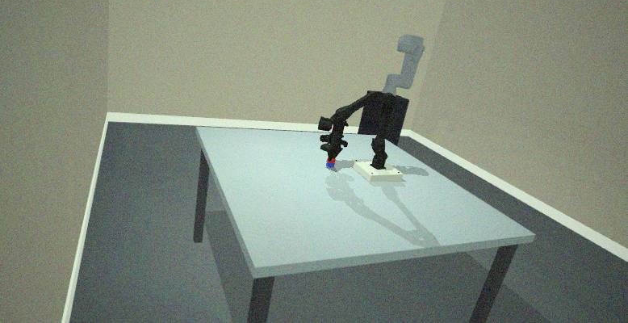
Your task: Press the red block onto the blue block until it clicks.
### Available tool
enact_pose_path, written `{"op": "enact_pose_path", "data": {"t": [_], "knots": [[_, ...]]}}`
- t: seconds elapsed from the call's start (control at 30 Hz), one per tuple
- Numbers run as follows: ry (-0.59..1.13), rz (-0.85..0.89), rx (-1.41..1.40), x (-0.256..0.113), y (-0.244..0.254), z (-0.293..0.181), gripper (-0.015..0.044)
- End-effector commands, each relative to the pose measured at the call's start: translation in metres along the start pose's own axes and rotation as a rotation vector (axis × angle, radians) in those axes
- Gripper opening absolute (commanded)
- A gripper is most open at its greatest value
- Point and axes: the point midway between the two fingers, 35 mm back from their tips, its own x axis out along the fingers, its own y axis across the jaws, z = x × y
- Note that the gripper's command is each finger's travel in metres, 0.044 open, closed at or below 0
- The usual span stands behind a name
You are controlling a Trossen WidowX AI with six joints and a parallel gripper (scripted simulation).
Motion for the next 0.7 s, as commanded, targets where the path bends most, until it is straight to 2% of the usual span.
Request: {"op": "enact_pose_path", "data": {"t": [0.0, 0.67], "knots": [[0.005, 0.0, 0.003, 0.0027, -0.0001, -0.0002, 0.0], [0.005, 0.0, 0.003, 0.0046, -0.0005, 0.0001, 0.0]]}}
